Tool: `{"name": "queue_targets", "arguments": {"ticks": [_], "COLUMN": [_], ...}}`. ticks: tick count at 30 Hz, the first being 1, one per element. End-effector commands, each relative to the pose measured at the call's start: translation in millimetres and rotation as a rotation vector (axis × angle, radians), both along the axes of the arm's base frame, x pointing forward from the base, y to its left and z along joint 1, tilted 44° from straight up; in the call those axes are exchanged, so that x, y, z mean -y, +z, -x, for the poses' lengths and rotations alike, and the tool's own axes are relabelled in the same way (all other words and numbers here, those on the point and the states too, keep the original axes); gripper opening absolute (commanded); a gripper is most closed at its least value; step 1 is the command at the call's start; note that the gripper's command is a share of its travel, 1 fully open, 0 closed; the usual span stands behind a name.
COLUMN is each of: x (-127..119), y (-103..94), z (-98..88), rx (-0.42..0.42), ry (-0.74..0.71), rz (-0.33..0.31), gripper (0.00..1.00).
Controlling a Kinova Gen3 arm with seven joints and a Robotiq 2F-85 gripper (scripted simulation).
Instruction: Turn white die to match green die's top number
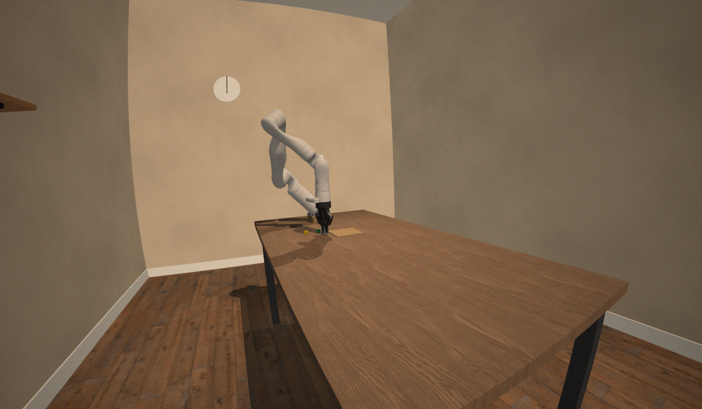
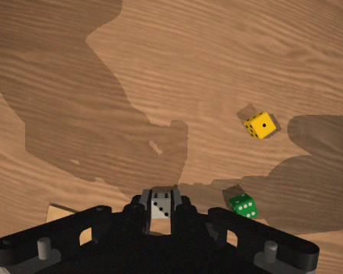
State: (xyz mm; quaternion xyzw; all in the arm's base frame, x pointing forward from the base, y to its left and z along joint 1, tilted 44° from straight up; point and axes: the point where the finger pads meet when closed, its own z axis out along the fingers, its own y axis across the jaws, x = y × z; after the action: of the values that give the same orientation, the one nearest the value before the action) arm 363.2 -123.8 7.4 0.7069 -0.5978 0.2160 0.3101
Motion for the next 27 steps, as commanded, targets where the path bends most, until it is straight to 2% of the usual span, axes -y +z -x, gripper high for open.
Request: {"name": "queue_targets", "arguments": {"ticks": [1, 7, 14, 27], "x": [2, 1, -9, -63], "y": [-0.5, 0.3, 11.1, 65.6], "z": [1.2, 1.1, 0.2, -4.9], "rx": [0.004, 0.004, 0.004, 0.004], "ry": [-0.005, -0.005, -0.005, -0.005], "rz": [0.001, 0.001, 0.001, 0.001], "gripper": [0.11, 0.11, 0.11, 0.11]}}
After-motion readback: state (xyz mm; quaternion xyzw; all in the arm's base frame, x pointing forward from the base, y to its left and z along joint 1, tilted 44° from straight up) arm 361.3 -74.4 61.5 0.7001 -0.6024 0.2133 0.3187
